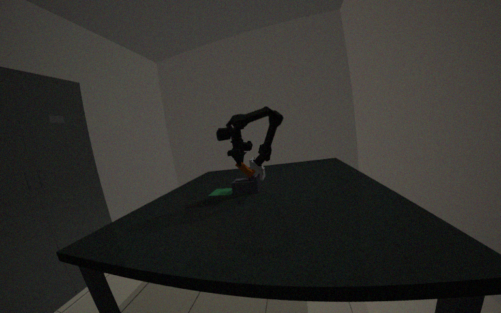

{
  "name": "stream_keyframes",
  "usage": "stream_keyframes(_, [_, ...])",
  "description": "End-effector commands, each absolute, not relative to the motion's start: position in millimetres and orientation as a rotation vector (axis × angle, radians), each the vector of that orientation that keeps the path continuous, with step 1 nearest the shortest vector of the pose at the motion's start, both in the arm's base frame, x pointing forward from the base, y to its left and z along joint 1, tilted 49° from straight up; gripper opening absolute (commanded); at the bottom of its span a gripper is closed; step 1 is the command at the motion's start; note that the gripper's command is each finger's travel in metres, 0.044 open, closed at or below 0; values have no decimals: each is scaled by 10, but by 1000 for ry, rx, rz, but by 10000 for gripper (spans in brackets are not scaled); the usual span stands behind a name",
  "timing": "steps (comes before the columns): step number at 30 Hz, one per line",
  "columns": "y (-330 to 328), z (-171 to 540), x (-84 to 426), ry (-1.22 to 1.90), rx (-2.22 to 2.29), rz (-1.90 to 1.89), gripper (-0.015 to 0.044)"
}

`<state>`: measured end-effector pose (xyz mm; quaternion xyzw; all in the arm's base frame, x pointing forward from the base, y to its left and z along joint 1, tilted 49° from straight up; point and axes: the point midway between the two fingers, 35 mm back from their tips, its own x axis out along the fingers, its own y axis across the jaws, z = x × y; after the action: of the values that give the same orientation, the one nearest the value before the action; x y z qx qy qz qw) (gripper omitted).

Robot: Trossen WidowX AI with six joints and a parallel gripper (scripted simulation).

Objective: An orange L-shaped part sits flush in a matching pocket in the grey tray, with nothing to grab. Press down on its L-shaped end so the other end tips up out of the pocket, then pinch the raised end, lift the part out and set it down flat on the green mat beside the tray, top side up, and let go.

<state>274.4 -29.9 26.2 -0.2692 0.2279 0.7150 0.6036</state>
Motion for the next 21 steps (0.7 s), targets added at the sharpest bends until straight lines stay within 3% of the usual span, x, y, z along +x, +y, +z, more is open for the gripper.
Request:
stream_keyframes(1, [-322, 271, 2743, 528, -630, 1658, 0])
stream_keyframes(21, [-792, -249, 2769, 530, -634, 1656, 0])
